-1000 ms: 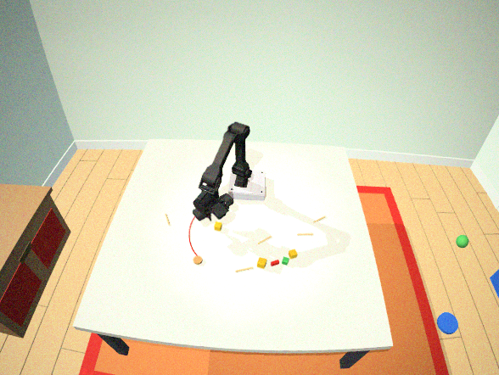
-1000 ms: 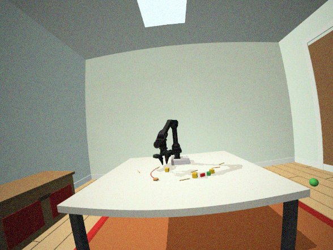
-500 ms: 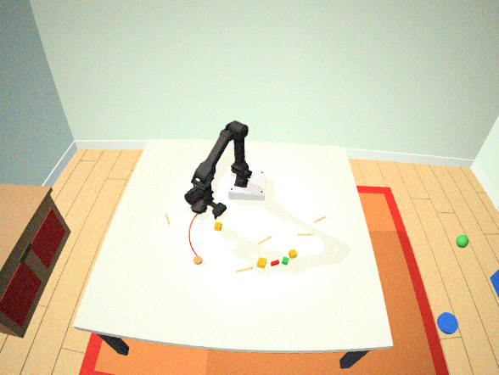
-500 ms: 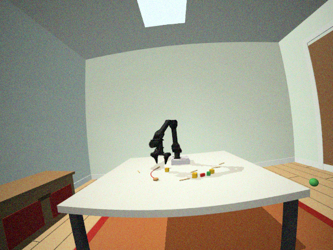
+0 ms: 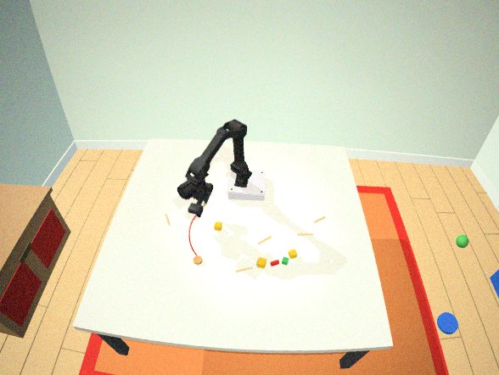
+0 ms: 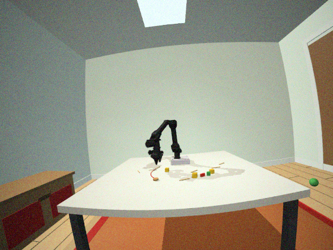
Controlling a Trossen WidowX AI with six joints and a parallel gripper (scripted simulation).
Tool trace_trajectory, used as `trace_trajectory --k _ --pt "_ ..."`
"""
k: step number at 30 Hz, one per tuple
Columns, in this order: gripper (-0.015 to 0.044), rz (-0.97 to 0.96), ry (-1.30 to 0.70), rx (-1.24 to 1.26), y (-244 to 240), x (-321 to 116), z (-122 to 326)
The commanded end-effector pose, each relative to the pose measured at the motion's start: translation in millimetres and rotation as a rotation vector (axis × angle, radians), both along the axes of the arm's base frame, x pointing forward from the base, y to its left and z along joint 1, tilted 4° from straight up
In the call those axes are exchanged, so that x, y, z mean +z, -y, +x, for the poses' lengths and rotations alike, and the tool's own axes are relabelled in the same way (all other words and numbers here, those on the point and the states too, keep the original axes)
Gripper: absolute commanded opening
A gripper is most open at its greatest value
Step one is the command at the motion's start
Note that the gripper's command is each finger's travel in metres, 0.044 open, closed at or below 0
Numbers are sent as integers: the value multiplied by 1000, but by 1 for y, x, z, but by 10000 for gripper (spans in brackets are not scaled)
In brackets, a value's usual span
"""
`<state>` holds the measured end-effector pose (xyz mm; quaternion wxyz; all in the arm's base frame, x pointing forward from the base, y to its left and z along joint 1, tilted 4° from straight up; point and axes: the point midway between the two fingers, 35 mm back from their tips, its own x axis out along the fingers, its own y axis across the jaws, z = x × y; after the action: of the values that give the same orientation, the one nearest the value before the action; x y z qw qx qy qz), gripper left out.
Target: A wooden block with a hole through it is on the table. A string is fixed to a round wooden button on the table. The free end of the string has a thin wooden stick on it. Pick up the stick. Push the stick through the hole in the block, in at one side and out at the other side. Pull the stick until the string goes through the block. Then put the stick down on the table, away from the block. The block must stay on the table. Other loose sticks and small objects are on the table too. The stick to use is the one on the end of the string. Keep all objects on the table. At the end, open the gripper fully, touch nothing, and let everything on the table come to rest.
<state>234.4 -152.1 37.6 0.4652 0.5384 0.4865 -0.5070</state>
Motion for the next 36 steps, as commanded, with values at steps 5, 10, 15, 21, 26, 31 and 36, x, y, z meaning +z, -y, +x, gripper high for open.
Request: trace_trajectory --k 5,10,15,21,26,31,36 --pt "440 3 -71 -1288 27 -4 -37" --pt "440 7 -90 -1694 34 -4 -46" --pt "440 7 -93 -1758 35 -4 -48" --pt "440 7 -93 -1758 35 -4 -48" --pt "414 7 -93 -1758 35 -4 -48" --pt "282 7 -93 -1758 35 -4 -48" --pt "151 7 -93 -1758 35 -4 -48"
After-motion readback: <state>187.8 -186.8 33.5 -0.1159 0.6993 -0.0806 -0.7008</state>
